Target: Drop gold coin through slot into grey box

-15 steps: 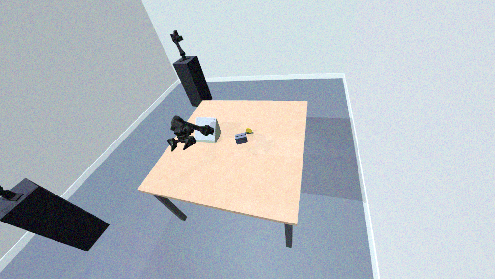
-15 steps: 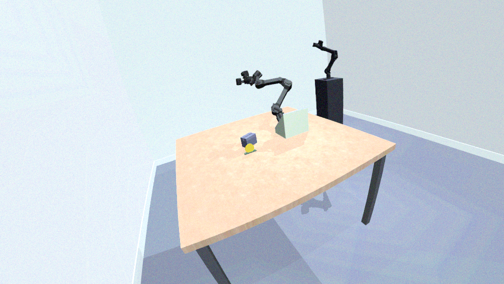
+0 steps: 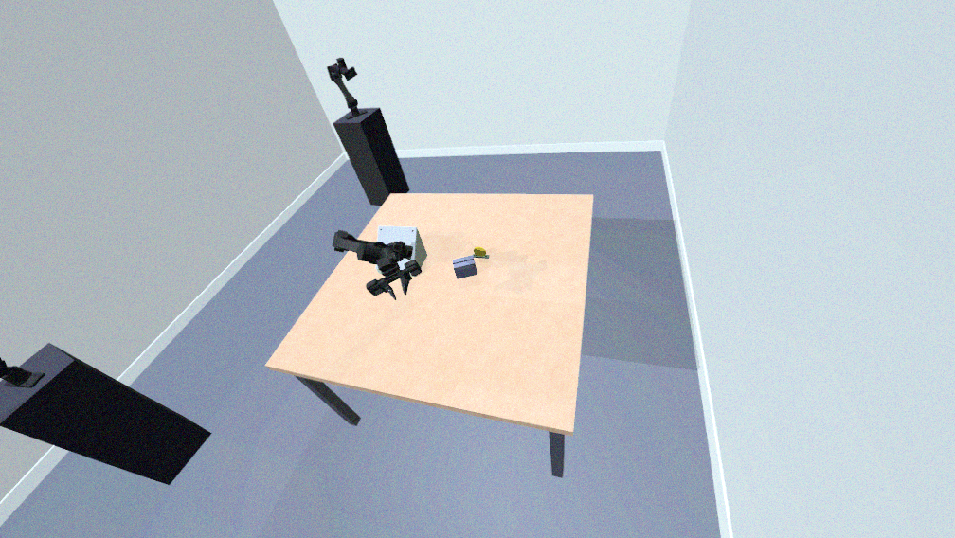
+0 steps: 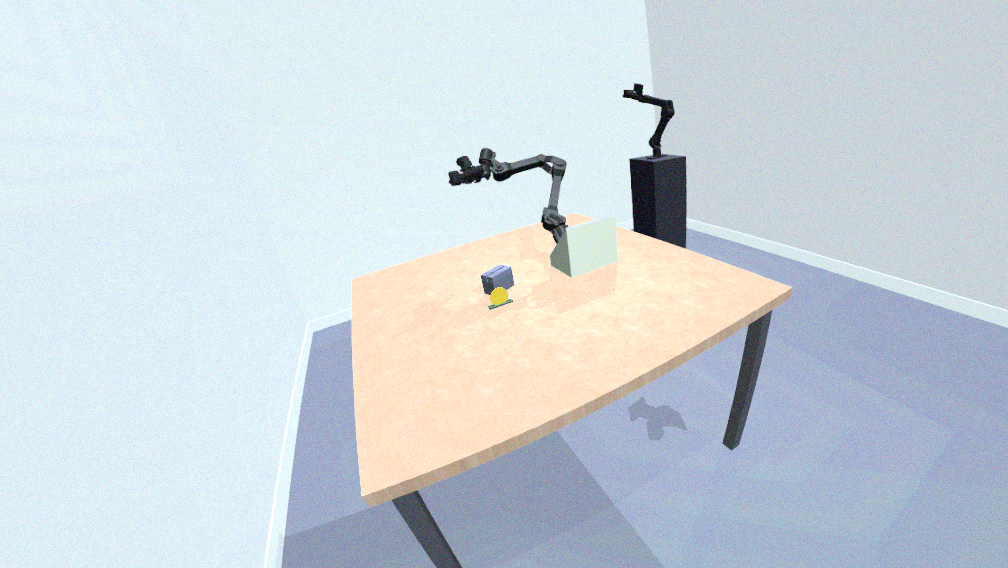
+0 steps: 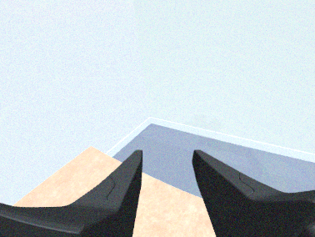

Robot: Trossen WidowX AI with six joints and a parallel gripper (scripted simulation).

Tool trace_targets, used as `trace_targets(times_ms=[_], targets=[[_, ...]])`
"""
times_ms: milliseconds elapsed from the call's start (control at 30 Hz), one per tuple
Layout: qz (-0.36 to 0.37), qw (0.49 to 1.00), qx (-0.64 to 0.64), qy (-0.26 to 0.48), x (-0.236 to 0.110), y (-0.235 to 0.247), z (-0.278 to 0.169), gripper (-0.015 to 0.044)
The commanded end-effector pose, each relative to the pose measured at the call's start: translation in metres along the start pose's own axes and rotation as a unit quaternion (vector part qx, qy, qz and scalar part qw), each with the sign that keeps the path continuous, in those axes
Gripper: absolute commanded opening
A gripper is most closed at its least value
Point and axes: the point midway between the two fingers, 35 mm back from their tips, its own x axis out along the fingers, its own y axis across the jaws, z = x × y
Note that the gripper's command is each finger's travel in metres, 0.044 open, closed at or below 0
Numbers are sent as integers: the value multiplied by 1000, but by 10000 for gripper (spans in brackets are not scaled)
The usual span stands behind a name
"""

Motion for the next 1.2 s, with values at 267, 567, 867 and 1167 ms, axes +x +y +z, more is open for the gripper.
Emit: trace_targets(times_ms=[267, 567, 867, 1167], targets=[[190, 968, 4, 162, -6, 165, -76, 161], [290, 912, -29, 289, -59, 266, -138, 161], [345, 814, -115, 453, -161, 347, -219, 161], [303, 708, -276, 575, -285, 364, -296, 161]])
